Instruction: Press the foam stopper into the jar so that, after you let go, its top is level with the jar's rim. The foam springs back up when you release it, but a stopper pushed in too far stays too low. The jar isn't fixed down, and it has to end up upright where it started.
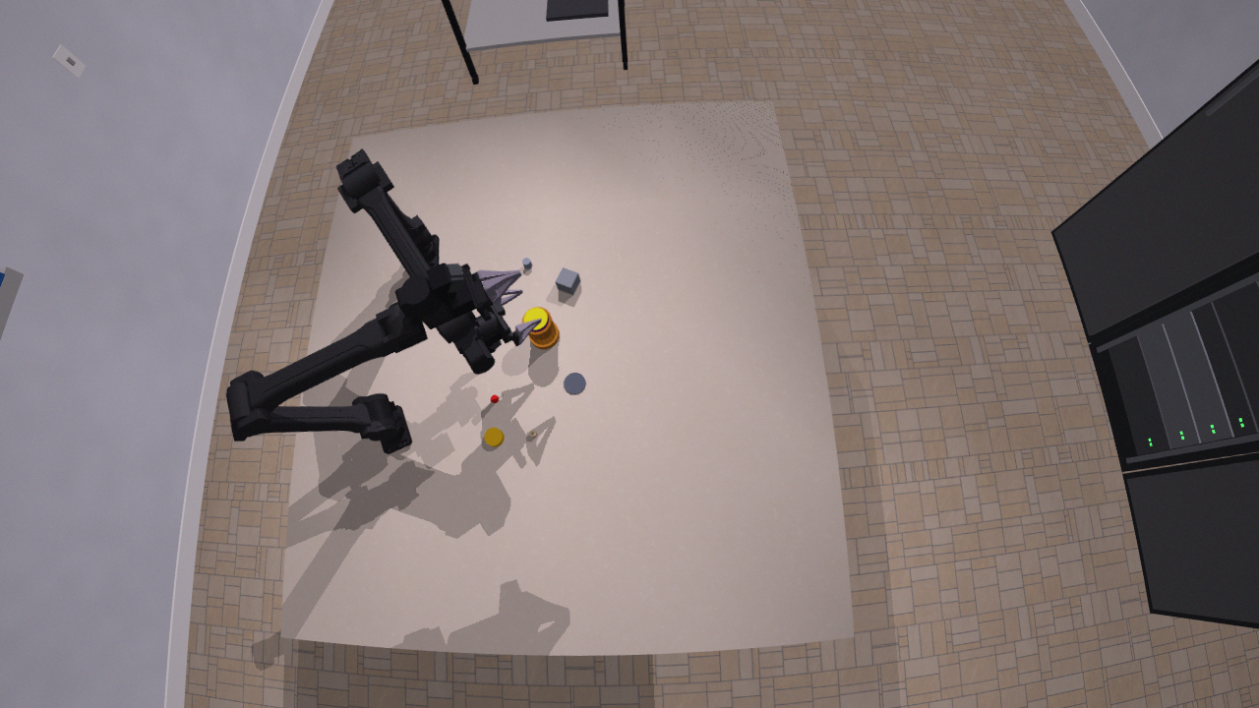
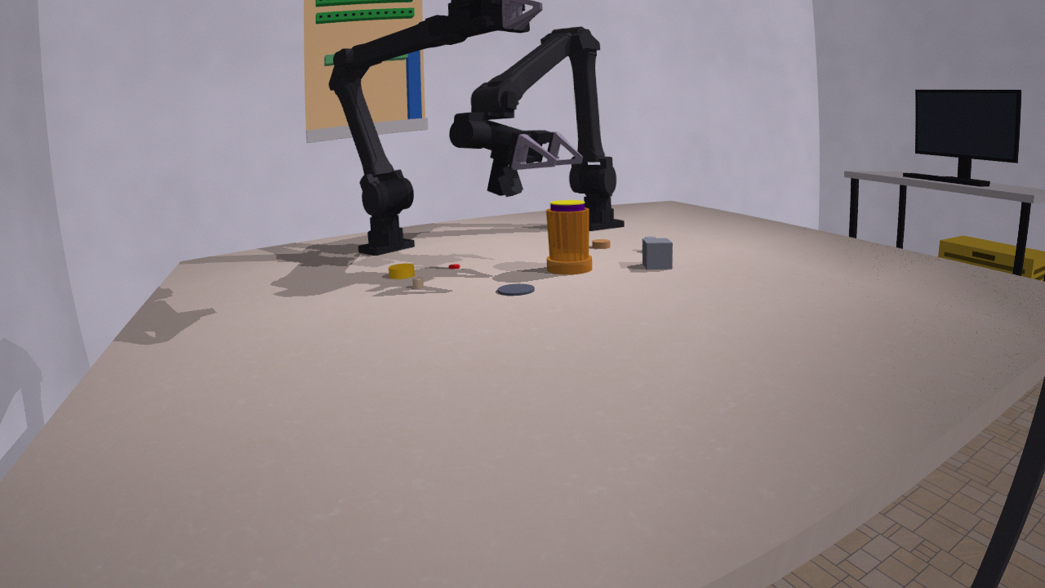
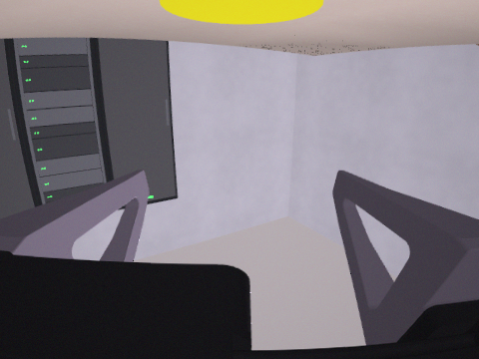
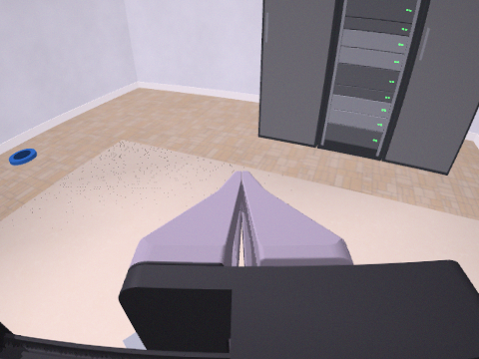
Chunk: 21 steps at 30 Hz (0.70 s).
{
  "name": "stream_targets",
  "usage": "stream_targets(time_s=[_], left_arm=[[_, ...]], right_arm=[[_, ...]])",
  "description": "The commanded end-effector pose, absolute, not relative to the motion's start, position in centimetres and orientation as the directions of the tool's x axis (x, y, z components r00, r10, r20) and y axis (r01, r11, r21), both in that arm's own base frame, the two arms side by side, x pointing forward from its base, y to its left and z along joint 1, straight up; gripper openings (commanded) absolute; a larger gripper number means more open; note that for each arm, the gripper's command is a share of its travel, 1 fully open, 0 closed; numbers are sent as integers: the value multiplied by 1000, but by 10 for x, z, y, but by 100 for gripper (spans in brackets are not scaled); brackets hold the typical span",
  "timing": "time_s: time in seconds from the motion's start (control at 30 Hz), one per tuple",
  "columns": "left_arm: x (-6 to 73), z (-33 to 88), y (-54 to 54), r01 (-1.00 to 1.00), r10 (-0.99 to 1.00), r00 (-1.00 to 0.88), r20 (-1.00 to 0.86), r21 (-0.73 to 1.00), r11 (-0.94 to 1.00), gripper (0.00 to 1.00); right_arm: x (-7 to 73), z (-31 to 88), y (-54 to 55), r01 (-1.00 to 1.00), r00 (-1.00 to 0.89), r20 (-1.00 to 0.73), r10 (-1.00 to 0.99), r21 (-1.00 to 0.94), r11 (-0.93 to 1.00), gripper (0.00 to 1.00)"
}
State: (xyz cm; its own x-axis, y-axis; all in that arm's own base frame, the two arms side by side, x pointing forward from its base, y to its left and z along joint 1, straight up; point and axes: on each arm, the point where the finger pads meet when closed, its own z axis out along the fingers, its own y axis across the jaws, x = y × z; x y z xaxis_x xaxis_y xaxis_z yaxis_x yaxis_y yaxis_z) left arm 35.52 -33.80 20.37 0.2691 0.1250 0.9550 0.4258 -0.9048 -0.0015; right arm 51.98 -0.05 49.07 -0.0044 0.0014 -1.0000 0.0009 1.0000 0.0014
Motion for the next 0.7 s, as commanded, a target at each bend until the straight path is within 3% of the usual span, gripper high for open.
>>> stream_targets(time_s=[0.0,0.67], left_arm=[[349,206,-345,412,144,258,955,26,-911,98],[362,168,-334,438,124,266,956,-5,-899,98]], right_arm=[[512,527,5,-11,75,-997,15,14,1000,0],[519,516,5,-10,47,-999,14,14,1000,0]])
